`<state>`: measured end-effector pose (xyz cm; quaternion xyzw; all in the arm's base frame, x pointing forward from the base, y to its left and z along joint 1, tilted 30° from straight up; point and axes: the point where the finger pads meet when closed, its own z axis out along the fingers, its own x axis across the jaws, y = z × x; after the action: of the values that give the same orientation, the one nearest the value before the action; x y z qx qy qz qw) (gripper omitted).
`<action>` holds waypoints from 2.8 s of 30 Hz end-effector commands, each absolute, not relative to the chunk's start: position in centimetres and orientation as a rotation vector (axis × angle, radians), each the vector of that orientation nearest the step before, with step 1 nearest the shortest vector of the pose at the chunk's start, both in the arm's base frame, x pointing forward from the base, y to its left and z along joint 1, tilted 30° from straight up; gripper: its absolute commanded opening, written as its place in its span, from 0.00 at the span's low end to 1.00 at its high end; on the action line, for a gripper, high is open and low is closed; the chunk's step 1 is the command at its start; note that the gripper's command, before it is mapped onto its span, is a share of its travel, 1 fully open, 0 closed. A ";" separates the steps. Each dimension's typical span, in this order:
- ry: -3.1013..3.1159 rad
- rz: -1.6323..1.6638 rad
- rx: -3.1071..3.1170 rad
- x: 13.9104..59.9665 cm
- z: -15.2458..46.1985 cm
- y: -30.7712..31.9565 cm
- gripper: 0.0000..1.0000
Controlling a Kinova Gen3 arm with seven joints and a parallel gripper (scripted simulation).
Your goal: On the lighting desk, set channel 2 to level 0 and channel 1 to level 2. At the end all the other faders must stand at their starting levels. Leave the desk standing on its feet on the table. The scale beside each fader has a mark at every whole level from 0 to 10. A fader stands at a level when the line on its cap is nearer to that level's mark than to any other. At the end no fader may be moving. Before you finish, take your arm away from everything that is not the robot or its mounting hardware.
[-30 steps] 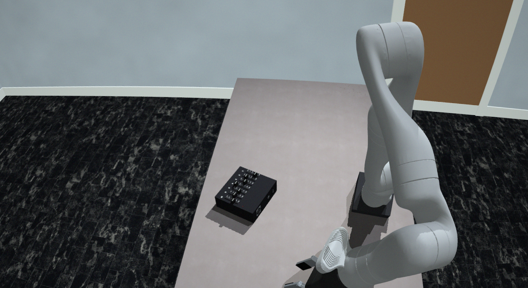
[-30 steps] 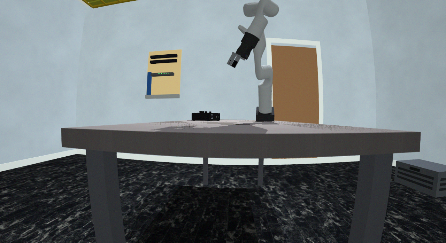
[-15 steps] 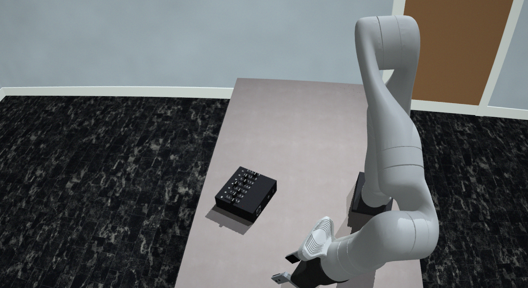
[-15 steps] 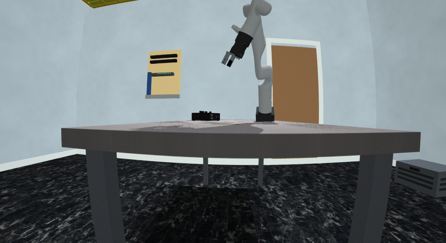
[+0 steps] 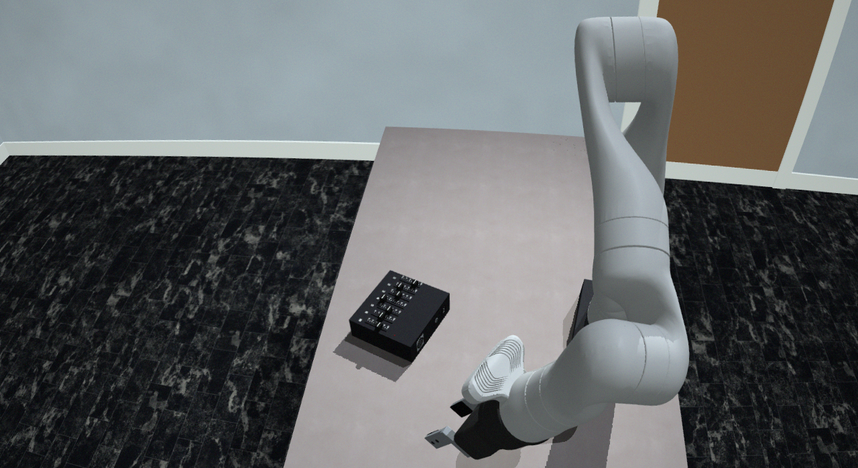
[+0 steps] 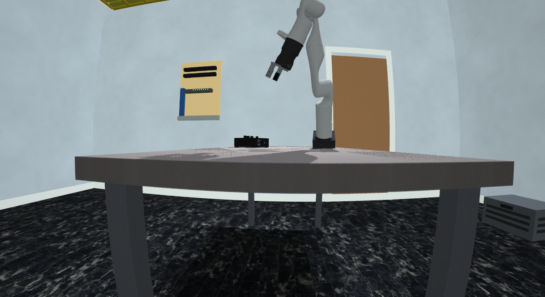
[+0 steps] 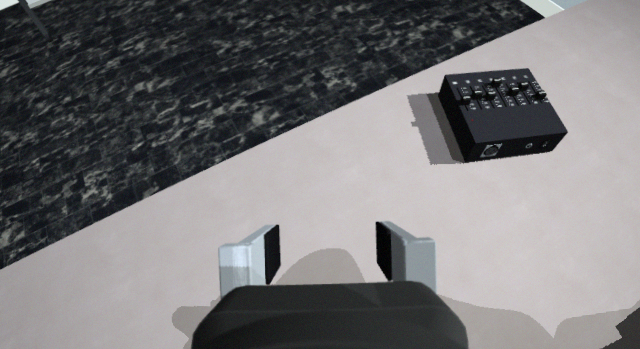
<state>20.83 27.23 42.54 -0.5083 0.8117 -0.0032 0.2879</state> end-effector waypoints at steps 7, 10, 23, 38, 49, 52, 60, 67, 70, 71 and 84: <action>2.207 0.025 -1.312 22.5 42.6 26.3 1.00; 2.246 0.054 -1.269 24.2 42.5 25.3 1.00; 2.284 0.084 -1.225 25.8 42.2 24.3 1.00; 2.359 0.144 -1.136 28.9 41.5 22.1 1.00; 2.395 0.174 -1.092 30.4 41.0 20.9 1.00; 2.431 0.204 -1.048 31.8 40.3 19.8 1.00; 2.465 0.234 -1.004 33.2 39.6 18.6 1.00; 2.499 0.264 -0.961 34.4 38.8 17.4 1.00; 2.499 0.264 -0.961 34.4 38.8 17.4 1.00; 2.499 0.264 -0.961 34.4 38.8 17.4 1.00; 2.563 0.322 -0.876 36.7 36.9 15.0 1.00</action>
<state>36.06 15.70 37.38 -0.3243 0.9159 0.1089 0.2101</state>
